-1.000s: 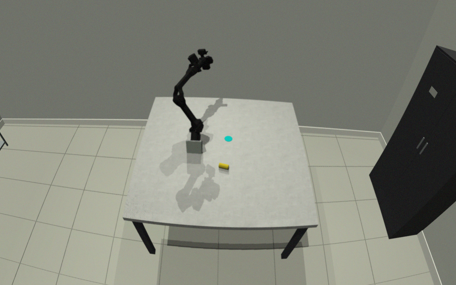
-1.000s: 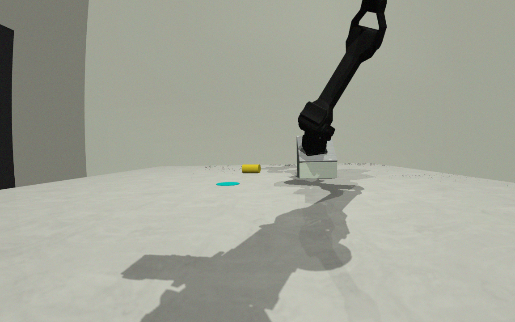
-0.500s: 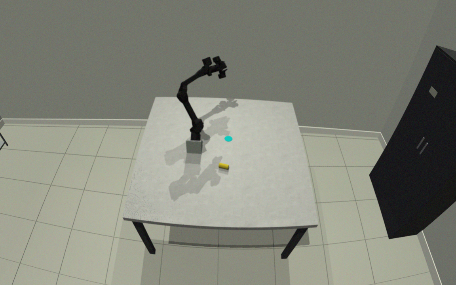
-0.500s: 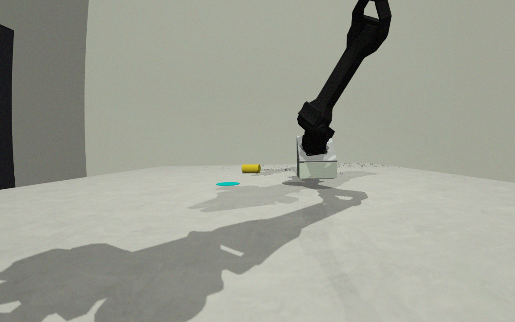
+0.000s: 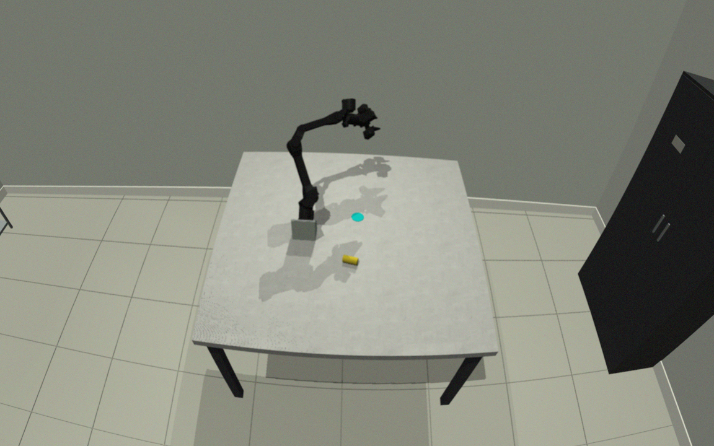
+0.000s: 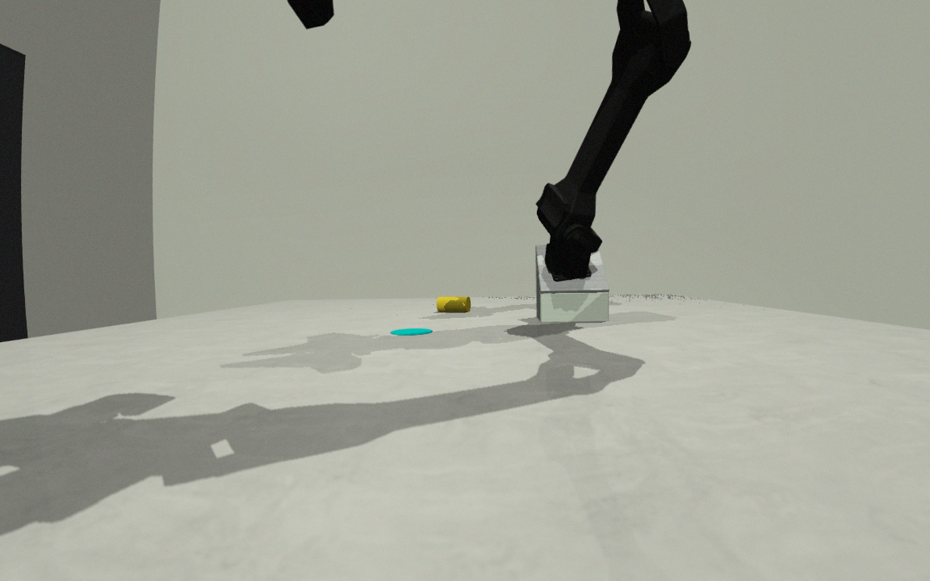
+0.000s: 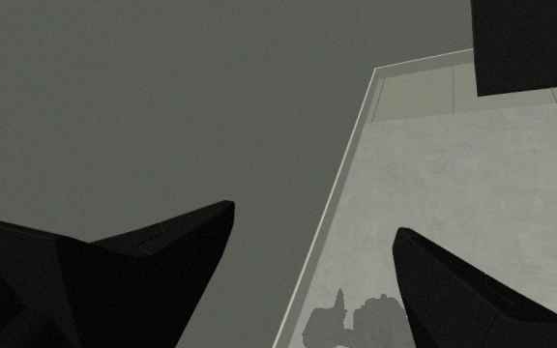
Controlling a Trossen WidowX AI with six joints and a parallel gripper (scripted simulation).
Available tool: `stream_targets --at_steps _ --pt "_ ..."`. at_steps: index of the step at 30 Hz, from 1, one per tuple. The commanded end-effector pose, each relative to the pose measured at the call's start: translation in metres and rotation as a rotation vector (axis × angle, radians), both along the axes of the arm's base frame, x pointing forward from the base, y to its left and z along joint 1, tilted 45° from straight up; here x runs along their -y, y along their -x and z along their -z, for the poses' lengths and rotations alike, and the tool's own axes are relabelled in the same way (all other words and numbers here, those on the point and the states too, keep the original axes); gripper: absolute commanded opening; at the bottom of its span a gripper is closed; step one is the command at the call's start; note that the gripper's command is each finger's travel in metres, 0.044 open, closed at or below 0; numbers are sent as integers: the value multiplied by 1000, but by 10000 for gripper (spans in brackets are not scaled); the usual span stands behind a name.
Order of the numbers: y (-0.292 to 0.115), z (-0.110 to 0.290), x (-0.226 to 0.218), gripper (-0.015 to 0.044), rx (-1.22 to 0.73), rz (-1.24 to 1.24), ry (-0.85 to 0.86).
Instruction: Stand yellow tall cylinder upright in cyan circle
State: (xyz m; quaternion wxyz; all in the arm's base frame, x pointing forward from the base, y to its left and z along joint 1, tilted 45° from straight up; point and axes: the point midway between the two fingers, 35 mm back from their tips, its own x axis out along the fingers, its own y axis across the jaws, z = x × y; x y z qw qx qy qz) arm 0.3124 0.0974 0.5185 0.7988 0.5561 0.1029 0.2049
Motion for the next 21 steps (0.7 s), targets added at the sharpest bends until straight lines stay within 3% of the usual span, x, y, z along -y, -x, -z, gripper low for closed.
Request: stream_targets --at_steps 1,21 --pt "-31 34 13 309 -73 45 100" --pt "-116 194 113 309 -436 135 497"
